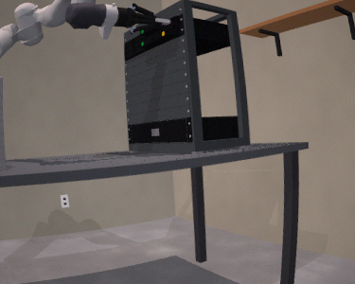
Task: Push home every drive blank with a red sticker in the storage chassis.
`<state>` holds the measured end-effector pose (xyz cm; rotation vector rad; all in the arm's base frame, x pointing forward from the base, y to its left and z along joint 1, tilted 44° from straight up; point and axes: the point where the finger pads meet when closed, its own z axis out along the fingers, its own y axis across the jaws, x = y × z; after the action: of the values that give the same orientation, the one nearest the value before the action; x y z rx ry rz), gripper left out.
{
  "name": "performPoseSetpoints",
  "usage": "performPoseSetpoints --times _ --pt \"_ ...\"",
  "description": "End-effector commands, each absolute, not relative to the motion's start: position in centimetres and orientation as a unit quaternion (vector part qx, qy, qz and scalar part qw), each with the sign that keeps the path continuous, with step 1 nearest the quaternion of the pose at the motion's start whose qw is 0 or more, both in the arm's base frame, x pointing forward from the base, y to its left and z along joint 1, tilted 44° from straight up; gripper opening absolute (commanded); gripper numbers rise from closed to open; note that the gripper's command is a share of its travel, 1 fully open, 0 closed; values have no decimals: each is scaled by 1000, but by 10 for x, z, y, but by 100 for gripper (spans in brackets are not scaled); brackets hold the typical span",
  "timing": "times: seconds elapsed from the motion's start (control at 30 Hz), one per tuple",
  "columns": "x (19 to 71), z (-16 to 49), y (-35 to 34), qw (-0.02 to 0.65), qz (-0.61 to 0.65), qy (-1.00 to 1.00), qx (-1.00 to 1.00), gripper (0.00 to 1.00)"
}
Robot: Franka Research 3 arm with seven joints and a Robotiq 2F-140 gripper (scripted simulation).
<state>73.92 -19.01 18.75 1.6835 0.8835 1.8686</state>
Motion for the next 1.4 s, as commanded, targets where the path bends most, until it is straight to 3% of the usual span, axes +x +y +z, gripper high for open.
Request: performPoseSetpoints --times 0.0,0.57,0.97,1.37 --pt "741 187 -188 233 682 320 615 0" --pt "739 187 -188 233 682 320 615 0" --pt "680 185 -197 233 682 320 615 0" --pt "660 185 -200 233 682 320 615 0"
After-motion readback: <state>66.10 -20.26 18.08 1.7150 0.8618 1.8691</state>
